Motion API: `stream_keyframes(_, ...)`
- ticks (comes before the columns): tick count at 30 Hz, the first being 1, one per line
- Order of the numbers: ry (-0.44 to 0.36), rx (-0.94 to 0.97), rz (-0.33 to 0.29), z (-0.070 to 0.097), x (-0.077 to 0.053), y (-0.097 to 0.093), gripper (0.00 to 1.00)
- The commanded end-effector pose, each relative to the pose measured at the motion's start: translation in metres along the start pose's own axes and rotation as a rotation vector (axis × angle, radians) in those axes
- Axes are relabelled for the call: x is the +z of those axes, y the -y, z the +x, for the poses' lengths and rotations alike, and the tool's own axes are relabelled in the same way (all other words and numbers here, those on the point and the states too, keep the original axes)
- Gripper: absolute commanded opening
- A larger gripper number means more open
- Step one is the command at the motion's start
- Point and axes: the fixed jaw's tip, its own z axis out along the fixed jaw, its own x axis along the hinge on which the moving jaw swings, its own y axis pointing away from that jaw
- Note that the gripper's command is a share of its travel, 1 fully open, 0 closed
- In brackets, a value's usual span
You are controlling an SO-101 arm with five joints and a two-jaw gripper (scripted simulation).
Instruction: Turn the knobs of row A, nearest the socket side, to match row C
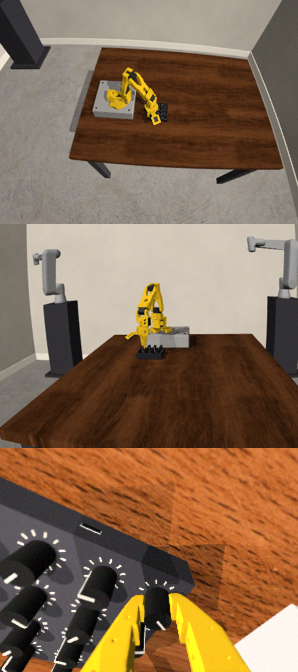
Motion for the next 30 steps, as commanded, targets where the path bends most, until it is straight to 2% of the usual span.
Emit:
stream_keyframes(1, -0.015, -0.044, 0.012, 0.0027, 0.0024, 0.004, 0.01)
stream_keyframes(30, -0.017, -0.497, 0.008, 0.0052, 0.0024, 0.0047, 0.01)
